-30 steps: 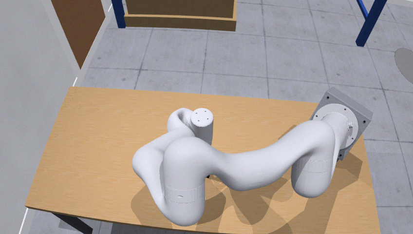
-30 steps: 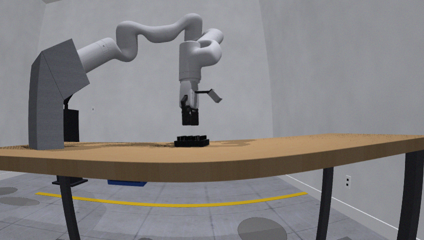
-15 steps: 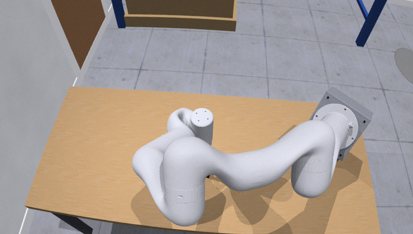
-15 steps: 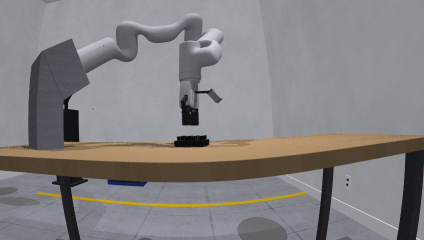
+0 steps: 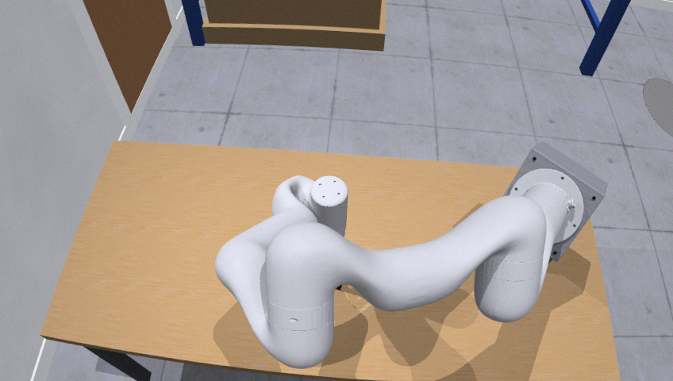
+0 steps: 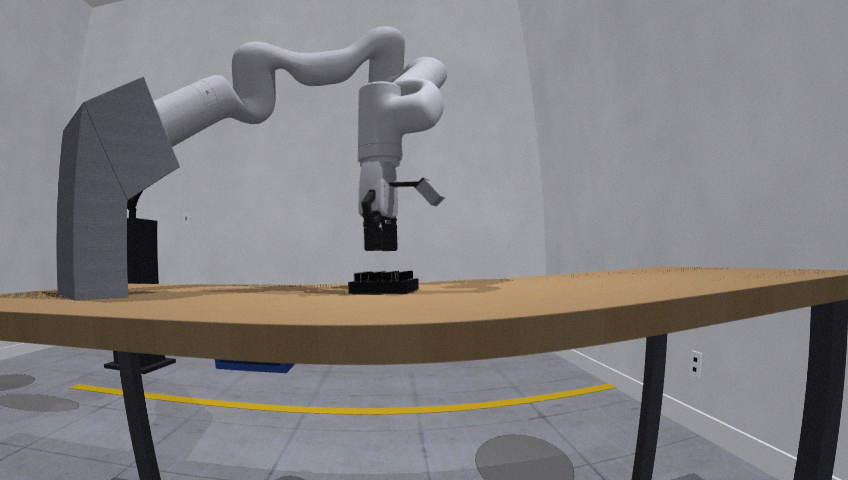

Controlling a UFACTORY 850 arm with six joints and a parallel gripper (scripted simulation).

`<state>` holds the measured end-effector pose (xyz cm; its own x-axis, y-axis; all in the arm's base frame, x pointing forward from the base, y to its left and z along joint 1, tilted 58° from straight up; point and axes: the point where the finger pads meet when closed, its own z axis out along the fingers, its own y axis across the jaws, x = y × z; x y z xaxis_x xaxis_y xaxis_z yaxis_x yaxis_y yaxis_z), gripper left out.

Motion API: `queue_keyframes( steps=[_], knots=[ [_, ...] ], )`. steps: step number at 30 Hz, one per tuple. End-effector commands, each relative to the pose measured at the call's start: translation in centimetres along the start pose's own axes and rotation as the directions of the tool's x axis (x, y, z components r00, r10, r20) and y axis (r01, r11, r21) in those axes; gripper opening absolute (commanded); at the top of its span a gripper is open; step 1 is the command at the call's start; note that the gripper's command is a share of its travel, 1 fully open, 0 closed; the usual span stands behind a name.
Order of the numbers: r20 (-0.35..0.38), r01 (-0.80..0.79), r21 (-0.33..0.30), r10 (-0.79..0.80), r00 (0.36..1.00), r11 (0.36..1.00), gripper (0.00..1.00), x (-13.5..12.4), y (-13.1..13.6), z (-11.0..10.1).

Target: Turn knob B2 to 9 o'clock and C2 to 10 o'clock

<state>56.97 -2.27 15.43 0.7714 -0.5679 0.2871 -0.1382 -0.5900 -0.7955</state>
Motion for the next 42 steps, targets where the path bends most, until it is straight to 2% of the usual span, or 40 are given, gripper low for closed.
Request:
queue_keyframes(
  steps=[1,14,42],
  knots=[
    [-0.001,0.000,0.000,0.000,1.000,1.000,1.00,0.0,0.0,0.0],
    [-0.001,0.000,0.000,0.000,1.000,1.000,1.00,-0.5,0.0,0.0],
    [-0.001,0.000,0.000,0.000,1.000,1.000,1.00,-4.9,0.3,0.0]
  ],
)
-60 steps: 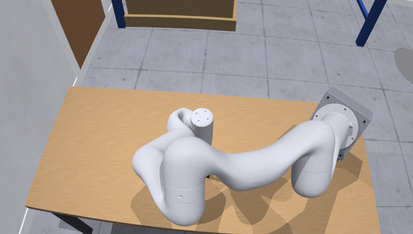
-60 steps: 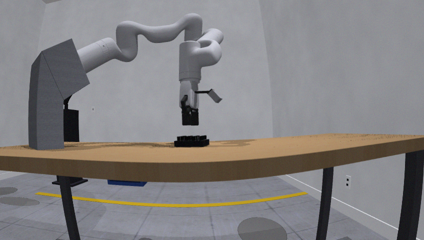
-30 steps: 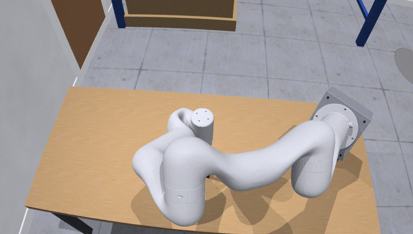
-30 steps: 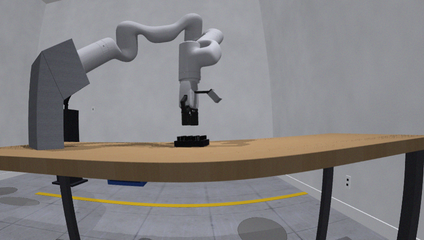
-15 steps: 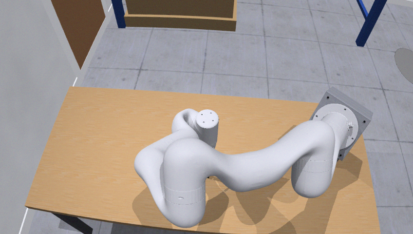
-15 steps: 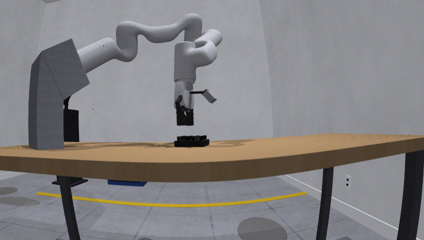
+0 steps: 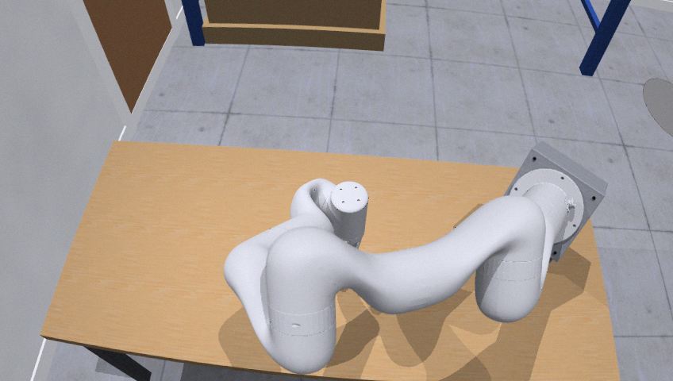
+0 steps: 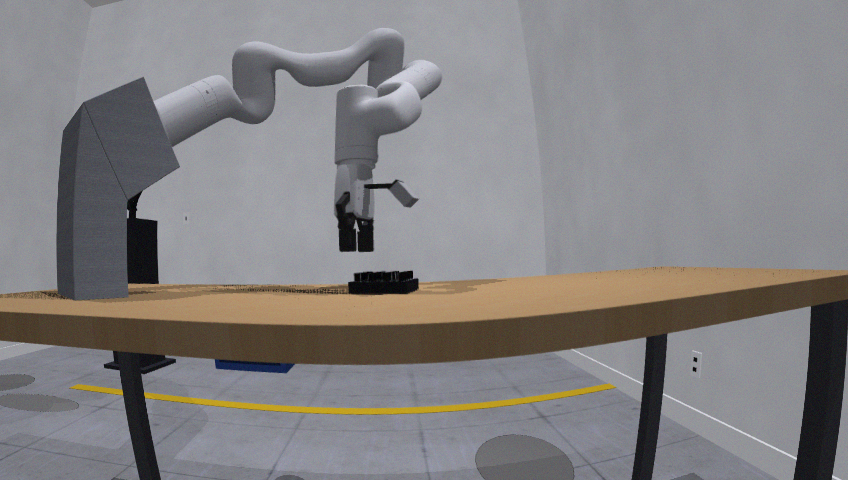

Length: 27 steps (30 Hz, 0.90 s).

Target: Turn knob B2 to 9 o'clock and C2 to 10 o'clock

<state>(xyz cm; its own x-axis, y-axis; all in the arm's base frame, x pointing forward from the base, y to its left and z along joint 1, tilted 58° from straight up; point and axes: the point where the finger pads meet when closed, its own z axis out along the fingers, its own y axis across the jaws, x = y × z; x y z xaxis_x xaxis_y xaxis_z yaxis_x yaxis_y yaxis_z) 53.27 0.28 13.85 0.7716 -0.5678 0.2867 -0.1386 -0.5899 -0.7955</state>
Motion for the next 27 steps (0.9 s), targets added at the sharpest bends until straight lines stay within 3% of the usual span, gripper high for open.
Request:
queue_keyframes(
  steps=[1,27],
  knots=[
    [-0.001,0.000,0.000,0.000,1.000,1.000,1.00,-0.23,0.01,-0.03],
    [-0.001,0.000,0.000,0.000,1.000,1.000,1.00,-0.55,0.03,-0.03]
  ],
)
